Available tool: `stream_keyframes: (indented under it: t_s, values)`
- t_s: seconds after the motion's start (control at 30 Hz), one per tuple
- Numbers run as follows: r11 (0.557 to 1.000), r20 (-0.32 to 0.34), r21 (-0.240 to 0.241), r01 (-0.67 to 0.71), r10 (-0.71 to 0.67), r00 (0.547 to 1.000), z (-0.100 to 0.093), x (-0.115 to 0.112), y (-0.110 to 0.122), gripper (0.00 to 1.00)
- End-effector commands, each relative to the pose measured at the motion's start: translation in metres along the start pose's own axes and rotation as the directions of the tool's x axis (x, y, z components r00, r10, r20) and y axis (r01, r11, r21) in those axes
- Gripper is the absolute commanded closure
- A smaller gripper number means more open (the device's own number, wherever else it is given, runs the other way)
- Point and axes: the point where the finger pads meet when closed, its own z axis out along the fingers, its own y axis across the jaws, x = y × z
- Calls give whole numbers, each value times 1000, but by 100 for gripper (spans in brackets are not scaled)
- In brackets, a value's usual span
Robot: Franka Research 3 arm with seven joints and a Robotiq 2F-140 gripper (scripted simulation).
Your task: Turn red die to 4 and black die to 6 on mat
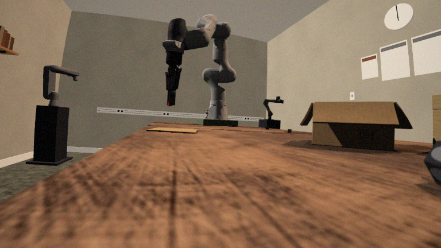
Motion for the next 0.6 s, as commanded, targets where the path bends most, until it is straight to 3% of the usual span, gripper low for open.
stream_keyframes:
  t_s: [0.0, 0.17, 0.57]
  values:
    - [985, -6, -12, -173, 173, 985, 0, 0, 0, 84]
    - [976, -6, -11, -219, 219, 976, 1, 0, 0, 84]
    - [904, -9, -10, -427, 426, 904, 1, 0, -1, 84]
